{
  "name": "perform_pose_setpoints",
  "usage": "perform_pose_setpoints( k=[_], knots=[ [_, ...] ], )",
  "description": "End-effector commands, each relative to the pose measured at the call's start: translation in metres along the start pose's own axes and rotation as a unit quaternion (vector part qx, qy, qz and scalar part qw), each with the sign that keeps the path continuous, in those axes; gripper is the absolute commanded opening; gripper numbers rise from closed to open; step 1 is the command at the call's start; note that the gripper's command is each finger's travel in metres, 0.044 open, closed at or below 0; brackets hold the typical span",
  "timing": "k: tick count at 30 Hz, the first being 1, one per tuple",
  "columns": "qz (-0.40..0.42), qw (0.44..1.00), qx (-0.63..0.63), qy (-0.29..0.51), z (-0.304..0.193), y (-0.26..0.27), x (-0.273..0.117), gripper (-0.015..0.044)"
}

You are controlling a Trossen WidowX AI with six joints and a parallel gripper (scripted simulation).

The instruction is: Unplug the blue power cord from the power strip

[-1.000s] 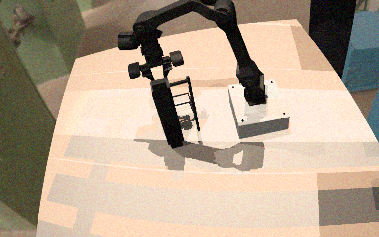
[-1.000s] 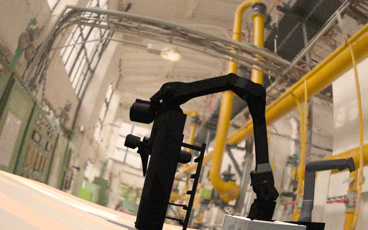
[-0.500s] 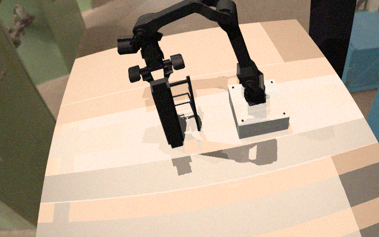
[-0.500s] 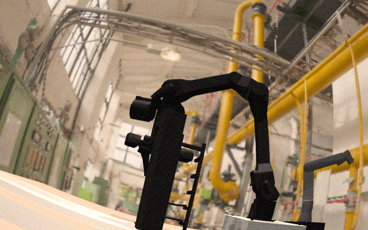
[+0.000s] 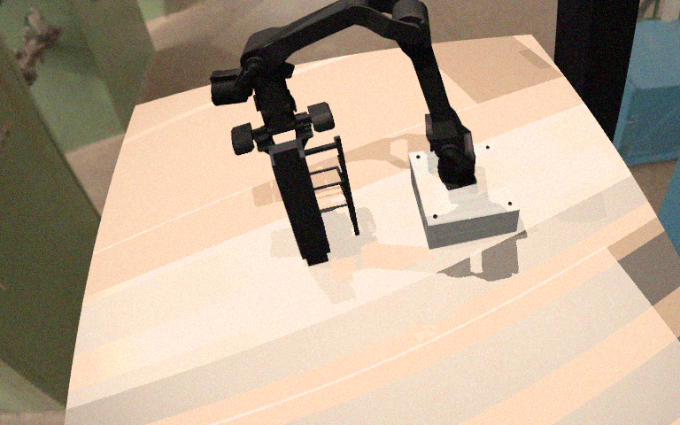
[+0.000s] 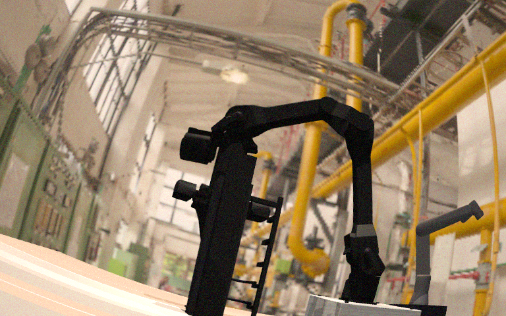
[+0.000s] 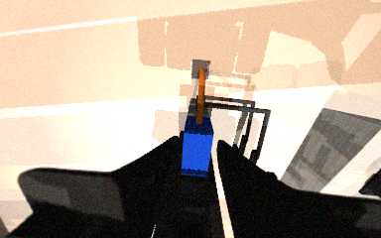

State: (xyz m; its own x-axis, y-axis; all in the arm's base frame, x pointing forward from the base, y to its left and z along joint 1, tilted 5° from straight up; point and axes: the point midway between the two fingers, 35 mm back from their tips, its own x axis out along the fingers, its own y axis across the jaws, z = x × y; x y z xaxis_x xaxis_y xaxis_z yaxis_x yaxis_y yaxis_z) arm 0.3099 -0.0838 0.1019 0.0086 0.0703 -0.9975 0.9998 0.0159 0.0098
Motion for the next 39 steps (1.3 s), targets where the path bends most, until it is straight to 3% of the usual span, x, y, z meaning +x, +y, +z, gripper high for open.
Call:
perform_pose_setpoints(
  k=[1, 10, 14, 22, 39],
  knots=[
    [0.002, 1.000, 0.002, 0.002, -0.002, 0.000, 0.002, 0.0160],
    [0.002, 1.000, 0.002, 0.002, -0.002, 0.000, 0.011, 0.0160],
    [0.001, 1.000, 0.000, 0.000, -0.001, 0.000, 0.009, 0.0055],
    [0.001, 1.000, 0.000, 0.000, -0.001, 0.000, 0.009, 0.0002],
    [0.001, 1.000, 0.001, -0.001, 0.022, 0.002, 0.009, 0.0000]
  ],
)
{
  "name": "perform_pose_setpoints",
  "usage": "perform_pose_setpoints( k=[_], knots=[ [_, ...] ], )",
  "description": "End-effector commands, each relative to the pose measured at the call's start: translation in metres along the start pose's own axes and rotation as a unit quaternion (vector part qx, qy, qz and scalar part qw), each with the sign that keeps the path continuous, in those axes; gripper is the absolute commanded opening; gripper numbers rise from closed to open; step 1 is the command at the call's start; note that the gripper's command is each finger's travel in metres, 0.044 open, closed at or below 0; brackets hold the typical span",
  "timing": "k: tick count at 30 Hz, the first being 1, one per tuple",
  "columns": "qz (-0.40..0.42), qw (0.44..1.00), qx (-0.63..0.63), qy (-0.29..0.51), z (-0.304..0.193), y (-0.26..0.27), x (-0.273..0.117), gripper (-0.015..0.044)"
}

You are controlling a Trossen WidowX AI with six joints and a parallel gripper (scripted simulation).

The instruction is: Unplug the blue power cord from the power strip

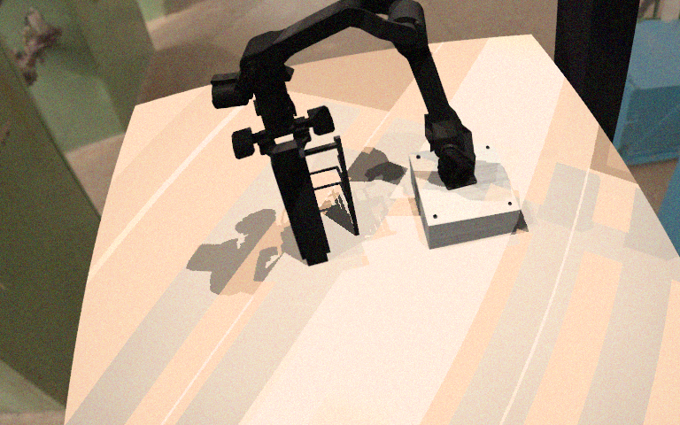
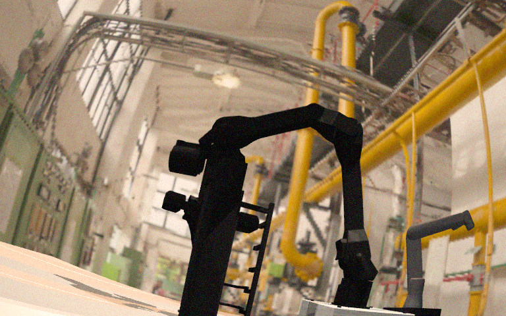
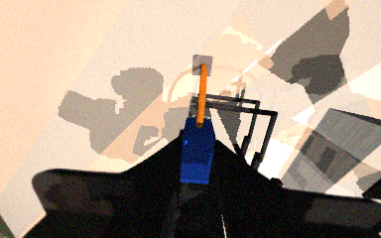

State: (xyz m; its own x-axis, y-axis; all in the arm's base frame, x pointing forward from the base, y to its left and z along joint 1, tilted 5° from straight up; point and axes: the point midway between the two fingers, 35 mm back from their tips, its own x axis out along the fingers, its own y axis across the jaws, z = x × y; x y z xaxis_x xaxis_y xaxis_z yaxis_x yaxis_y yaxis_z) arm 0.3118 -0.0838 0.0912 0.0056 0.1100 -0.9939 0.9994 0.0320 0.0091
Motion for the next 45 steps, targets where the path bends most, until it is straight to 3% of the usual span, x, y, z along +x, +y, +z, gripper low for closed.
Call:
perform_pose_setpoints(
  k=[1, 32, 33, 38, 45],
  knots=[
    [0.002, 1.000, 0.009, -0.021, 0.022, 0.000, -0.003, 0.0000],
    [0.002, 1.000, 0.010, -0.022, 0.071, -0.009, -0.011, 0.0000],
    [-0.005, 1.000, -0.008, -0.015, 0.051, -0.005, -0.005, 0.0026],
    [-0.005, 1.000, -0.008, -0.015, 0.051, -0.005, -0.005, 0.0157],
    [-0.005, 1.000, -0.008, -0.015, 0.051, -0.005, -0.005, 0.0160]
  ],
)
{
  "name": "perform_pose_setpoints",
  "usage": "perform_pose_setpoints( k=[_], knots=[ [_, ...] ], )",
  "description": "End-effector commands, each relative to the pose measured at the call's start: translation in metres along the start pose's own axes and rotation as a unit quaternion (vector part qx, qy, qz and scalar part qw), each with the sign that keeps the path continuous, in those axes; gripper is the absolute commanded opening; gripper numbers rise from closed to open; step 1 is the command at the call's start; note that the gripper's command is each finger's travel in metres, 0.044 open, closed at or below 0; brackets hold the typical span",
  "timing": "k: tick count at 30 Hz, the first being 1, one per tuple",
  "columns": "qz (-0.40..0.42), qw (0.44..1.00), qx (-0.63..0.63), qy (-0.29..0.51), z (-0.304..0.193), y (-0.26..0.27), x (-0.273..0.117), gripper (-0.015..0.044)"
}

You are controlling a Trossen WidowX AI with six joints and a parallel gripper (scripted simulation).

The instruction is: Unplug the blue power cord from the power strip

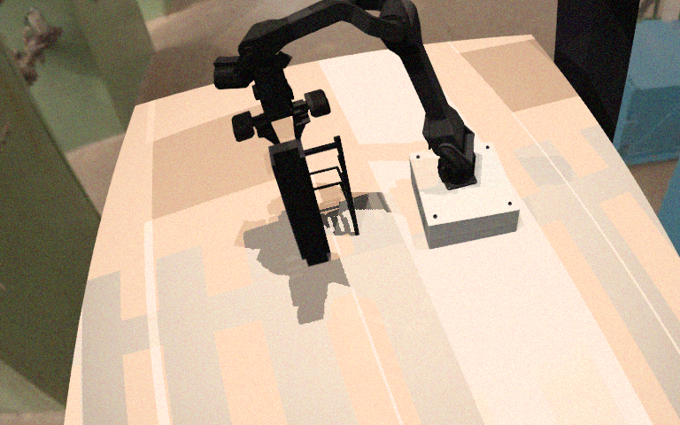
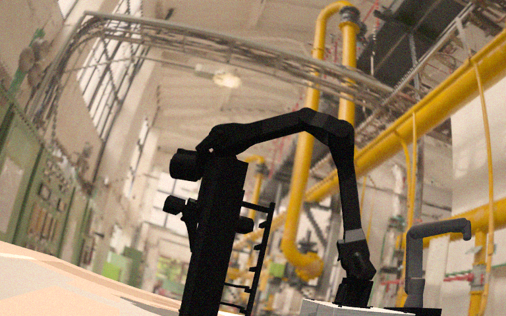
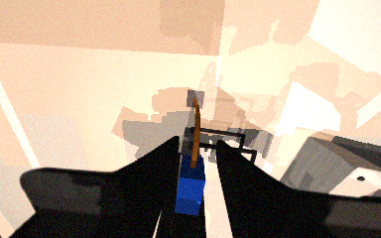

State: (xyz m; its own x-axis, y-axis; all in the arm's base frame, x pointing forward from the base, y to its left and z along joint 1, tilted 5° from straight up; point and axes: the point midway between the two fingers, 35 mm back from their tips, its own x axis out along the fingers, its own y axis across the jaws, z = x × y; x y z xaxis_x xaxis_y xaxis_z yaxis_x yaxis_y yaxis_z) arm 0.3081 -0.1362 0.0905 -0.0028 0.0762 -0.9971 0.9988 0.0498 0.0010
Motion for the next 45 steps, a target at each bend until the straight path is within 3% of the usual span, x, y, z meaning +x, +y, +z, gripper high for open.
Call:
perform_pose_setpoints(
  k=[1, 45],
  knots=[
    [0.000, 1.000, 0.001, 0.002, -0.001, 0.000, 0.000, 0.0160],
    [0.007, 1.000, 0.019, -0.002, -0.049, 0.004, -0.007, 0.0160]
  ],
)
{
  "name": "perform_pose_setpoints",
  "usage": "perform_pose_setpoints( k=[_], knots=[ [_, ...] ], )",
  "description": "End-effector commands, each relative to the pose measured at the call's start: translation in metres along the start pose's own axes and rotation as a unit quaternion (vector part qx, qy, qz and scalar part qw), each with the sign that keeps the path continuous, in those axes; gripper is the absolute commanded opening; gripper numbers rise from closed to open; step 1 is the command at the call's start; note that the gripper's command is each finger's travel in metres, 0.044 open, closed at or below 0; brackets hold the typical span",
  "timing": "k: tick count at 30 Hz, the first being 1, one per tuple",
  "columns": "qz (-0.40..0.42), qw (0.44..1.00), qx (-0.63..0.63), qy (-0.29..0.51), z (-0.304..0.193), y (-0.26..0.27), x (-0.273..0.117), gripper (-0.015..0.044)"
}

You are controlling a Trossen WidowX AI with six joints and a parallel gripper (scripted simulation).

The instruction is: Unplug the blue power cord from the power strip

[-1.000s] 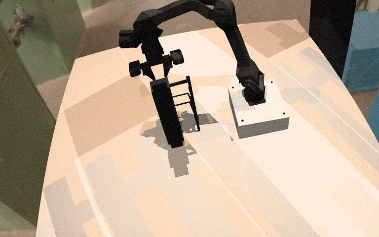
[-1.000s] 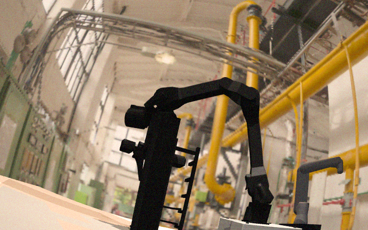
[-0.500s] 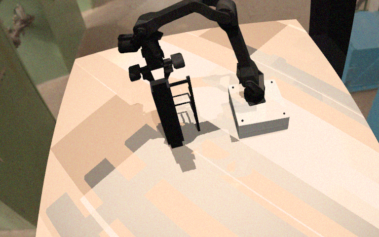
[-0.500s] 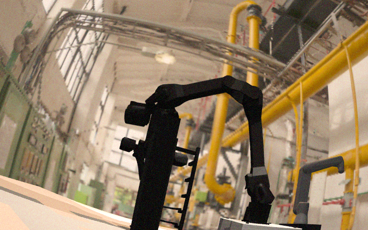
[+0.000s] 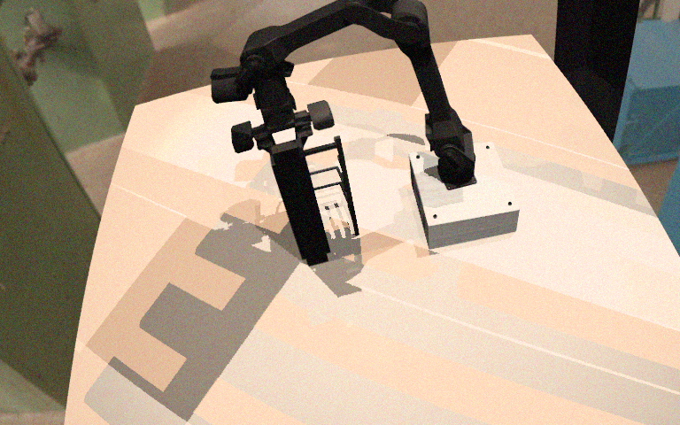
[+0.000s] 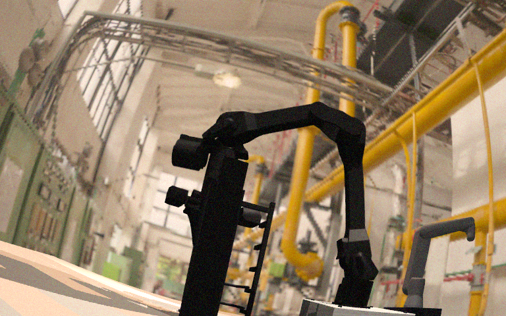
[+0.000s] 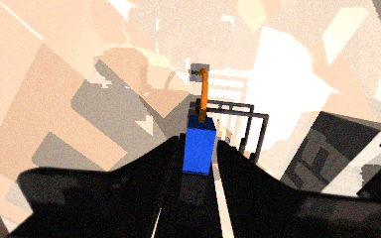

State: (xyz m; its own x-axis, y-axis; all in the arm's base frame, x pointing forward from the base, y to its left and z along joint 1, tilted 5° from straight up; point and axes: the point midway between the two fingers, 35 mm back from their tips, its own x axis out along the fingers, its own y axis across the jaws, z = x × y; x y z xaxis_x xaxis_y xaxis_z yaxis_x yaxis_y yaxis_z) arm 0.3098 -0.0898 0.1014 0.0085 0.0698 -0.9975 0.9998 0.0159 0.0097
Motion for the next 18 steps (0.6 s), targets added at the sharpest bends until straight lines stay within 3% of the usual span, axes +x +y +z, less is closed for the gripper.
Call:
perform_pose_setpoints(
  k=[1, 10, 13, 18],
  knots=[
    [0.002, 1.000, 0.002, 0.001, -0.0016, 0.0003, 0.0018, 0.0160],
    [0.002, 1.000, 0.002, 0.002, -0.0016, 0.0003, 0.0113, 0.0160],
    [0.001, 1.000, 0.000, 0.000, -0.0010, -0.0001, 0.0092, 0.0081],
    [0.001, 1.000, 0.000, 0.000, -0.0010, -0.0001, 0.0092, 0.0048]
  ],
)
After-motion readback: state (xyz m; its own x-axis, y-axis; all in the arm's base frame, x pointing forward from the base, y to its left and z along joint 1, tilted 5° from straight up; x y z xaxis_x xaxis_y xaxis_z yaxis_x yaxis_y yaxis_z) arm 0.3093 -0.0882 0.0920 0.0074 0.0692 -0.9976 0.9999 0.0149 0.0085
